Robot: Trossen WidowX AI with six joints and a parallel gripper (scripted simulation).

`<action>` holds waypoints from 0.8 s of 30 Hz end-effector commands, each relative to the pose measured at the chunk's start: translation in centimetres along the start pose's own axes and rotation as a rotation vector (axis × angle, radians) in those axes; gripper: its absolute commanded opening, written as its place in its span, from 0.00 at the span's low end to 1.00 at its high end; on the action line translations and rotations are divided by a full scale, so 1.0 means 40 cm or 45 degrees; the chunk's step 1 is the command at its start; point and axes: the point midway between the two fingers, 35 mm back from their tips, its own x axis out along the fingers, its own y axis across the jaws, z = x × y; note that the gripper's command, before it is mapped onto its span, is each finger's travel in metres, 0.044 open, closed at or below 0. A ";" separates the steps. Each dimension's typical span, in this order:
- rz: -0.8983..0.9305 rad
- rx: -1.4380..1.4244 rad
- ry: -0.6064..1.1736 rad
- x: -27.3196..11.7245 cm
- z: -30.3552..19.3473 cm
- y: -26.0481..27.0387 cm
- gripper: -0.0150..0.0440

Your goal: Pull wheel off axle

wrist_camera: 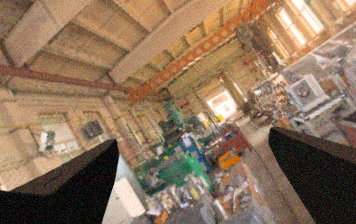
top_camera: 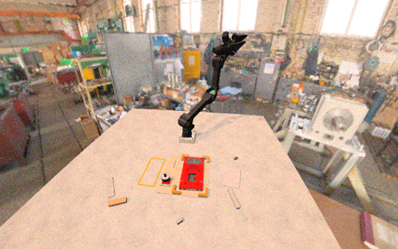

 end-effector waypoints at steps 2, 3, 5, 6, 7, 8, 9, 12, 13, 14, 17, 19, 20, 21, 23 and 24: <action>0.001 -0.003 -0.018 0.007 0.015 -0.007 0.84; 0.001 -0.006 -0.040 0.014 0.034 -0.016 0.80; 0.002 -0.014 -0.096 0.030 0.083 -0.039 0.76; 0.000 -0.010 -0.115 0.032 0.106 -0.049 0.76; -0.003 -0.003 -0.131 0.031 0.128 -0.059 0.76; -0.006 0.003 -0.148 0.031 0.150 -0.070 0.76; -0.011 0.010 -0.164 0.030 0.172 -0.081 0.76; -0.024 0.033 -0.217 0.026 0.242 -0.119 0.76; -0.029 0.042 -0.236 0.024 0.266 -0.134 0.76; -0.036 0.051 -0.255 0.023 0.290 -0.150 0.76; -0.061 0.076 -0.310 0.017 0.359 -0.200 0.76; -0.083 0.093 -0.345 0.013 0.402 -0.237 0.76; -0.095 0.101 -0.362 0.011 0.423 -0.256 0.76; -0.106 0.089 -0.379 0.009 0.437 -0.269 0.76; -0.130 0.065 -0.413 0.005 0.464 -0.295 0.76; -0.143 0.053 -0.430 0.003 0.477 -0.309 0.76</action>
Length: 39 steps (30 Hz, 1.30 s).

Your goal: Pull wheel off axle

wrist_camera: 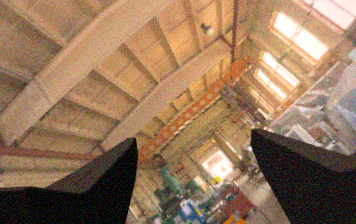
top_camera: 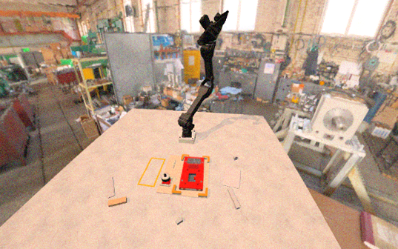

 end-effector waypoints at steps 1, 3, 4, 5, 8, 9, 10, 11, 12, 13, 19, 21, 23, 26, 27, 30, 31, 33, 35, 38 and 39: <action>-0.050 -0.032 -0.076 0.014 0.067 -0.063 0.76; -0.085 -0.037 -0.106 0.022 0.100 -0.100 0.76; -0.107 -0.034 -0.119 0.027 0.118 -0.122 0.76; -0.129 -0.030 -0.131 0.032 0.135 -0.145 0.76; -0.180 0.014 -0.181 0.036 0.168 -0.195 0.76; -0.202 0.045 -0.211 0.035 0.181 -0.216 0.76; -0.225 0.072 -0.238 0.034 0.194 -0.238 0.76; -0.252 0.085 -0.257 0.035 0.209 -0.264 0.76; -0.275 0.087 -0.266 0.037 0.221 -0.284 0.76; -0.298 0.088 -0.273 0.039 0.232 -0.305 0.76; -0.450 0.099 -0.296 0.050 0.292 -0.446 0.76; -0.509 0.104 -0.295 0.053 0.308 -0.501 0.76; -0.570 0.109 -0.291 0.055 0.321 -0.557 0.76; -0.664 0.114 -0.276 0.056 0.334 -0.642 0.76; -0.698 0.114 -0.270 0.055 0.338 -0.670 0.76; -0.801 0.111 -0.247 0.051 0.343 -0.756 0.76; -0.836 0.110 -0.237 0.049 0.343 -0.784 0.76; -0.906 0.107 -0.213 0.044 0.341 -0.840 0.76; -0.975 0.103 -0.184 0.038 0.336 -0.896 0.76; -1.081 0.095 -0.130 0.026 0.324 -0.979 0.76; -1.117 0.092 -0.109 0.021 0.318 -1.006 0.76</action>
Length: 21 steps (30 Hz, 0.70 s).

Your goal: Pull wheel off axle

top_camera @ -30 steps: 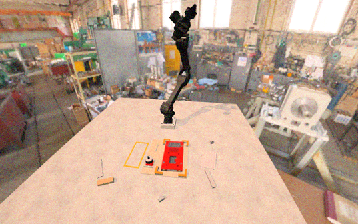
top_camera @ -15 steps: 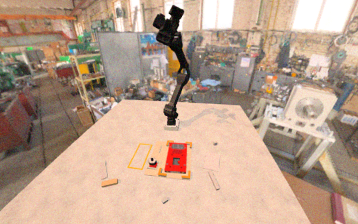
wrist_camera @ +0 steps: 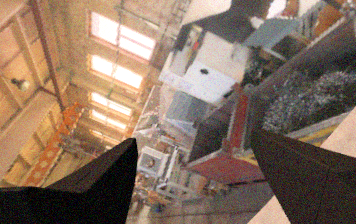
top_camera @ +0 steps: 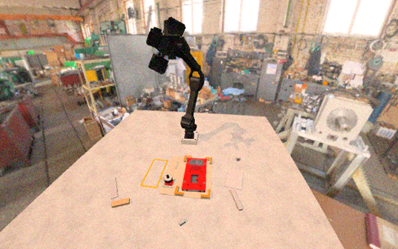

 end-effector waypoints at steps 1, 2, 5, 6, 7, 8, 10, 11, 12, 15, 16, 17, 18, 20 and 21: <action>-0.161 -0.045 0.068 0.070 -0.020 -0.107 0.76; -0.197 -0.058 0.086 0.084 -0.026 -0.131 0.76; -0.302 -0.101 0.145 0.123 -0.047 -0.201 0.76; -0.336 -0.116 0.167 0.135 -0.055 -0.225 0.76; -0.370 -0.132 0.190 0.146 -0.063 -0.248 0.76; -0.406 -0.153 0.213 0.157 -0.071 -0.273 0.76; -0.479 -0.196 0.264 0.177 -0.088 -0.324 0.76; -0.514 -0.218 0.292 0.185 -0.097 -0.349 0.76; -0.549 -0.240 0.321 0.193 -0.106 -0.374 0.76; -0.650 -0.310 0.415 0.212 -0.137 -0.448 0.76; -0.683 -0.333 0.449 0.217 -0.148 -0.473 0.76; -0.714 -0.357 0.485 0.222 -0.159 -0.497 0.76; -0.748 -0.383 0.524 0.225 -0.172 -0.523 0.76; -0.812 -0.436 0.608 0.230 -0.198 -0.574 0.76; -0.843 -0.463 0.653 0.231 -0.211 -0.599 0.76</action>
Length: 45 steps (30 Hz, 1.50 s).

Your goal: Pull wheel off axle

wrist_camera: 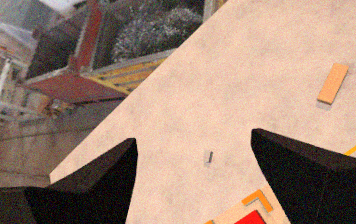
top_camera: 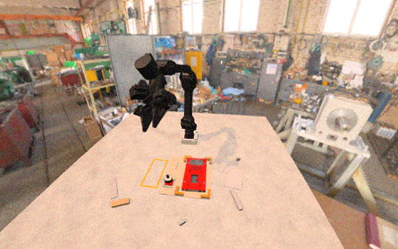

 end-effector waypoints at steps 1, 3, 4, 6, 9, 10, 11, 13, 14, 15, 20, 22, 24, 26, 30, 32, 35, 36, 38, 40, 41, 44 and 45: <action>-0.139 -0.133 0.175 0.086 -0.069 -0.064 0.76; -0.196 -0.202 0.260 0.120 -0.102 -0.093 0.76; -0.222 -0.237 0.304 0.136 -0.119 -0.107 0.76; -0.272 -0.308 0.395 0.165 -0.153 -0.136 0.76; -0.343 -0.428 0.553 0.204 -0.211 -0.182 0.76; -0.363 -0.469 0.608 0.215 -0.231 -0.198 0.76; -0.383 -0.510 0.664 0.225 -0.251 -0.213 0.76; -0.416 -0.594 0.779 0.242 -0.291 -0.243 0.76; -0.430 -0.636 0.838 0.249 -0.311 -0.258 0.76; -0.442 -0.678 0.898 0.255 -0.330 -0.272 0.76; -0.465 -0.782 1.051 0.266 -0.378 -0.307 0.76; -0.465 -0.782 1.051 0.266 -0.378 -0.307 0.76; -0.465 -0.782 1.051 0.266 -0.378 -0.307 0.76; -0.465 -0.782 1.051 0.266 -0.378 -0.307 0.76; -0.465 -0.782 1.051 0.278 -0.383 -0.314 0.76; -0.465 -0.782 1.051 0.292 -0.393 -0.323 0.76; -0.465 -0.782 1.051 0.322 -0.415 -0.345 0.76; -0.464 -0.782 1.051 0.332 -0.423 -0.353 0.76; -0.464 -0.782 1.051 0.351 -0.440 -0.368 0.76; -0.464 -0.782 1.051 0.369 -0.459 -0.383 0.76; -0.464 -0.782 1.051 0.378 -0.468 -0.390 0.76; -0.464 -0.782 1.051 0.391 -0.483 -0.400 0.76; -0.464 -0.782 1.051 0.391 -0.483 -0.400 0.76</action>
